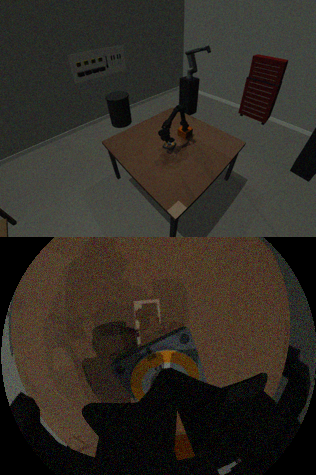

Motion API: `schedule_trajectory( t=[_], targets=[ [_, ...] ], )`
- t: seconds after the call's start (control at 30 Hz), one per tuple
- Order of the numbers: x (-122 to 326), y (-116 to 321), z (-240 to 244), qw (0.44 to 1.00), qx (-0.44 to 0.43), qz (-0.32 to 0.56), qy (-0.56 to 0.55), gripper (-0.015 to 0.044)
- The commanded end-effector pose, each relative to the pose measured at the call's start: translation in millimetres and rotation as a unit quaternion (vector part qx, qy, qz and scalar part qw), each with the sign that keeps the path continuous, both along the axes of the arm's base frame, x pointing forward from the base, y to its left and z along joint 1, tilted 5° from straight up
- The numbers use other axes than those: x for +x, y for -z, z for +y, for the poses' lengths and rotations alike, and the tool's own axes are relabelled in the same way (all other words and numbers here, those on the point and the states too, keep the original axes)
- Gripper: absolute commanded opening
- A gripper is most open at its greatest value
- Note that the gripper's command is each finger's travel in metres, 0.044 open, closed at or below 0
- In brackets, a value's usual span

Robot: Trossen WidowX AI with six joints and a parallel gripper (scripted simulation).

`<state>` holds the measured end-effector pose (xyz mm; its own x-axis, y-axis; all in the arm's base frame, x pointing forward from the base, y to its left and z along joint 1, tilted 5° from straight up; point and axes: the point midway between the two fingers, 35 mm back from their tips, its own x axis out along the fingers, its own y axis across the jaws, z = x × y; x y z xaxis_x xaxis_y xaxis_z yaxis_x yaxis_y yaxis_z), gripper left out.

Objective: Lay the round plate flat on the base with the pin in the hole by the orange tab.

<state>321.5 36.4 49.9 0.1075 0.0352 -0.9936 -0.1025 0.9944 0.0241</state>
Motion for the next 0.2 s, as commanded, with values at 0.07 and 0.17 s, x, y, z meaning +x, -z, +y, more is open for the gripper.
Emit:
schedule_trajectory(
  t=[0.07, 0.17],
  targets=[
    [-0.9, 1.1, -0.1, 1.0, 0.0, 0.002, 0.0, 0.0],
    [-0.9, 1.1, -0.1, 1.0, 0.0, 0.002, 0.0, 0.0]
  ],
)
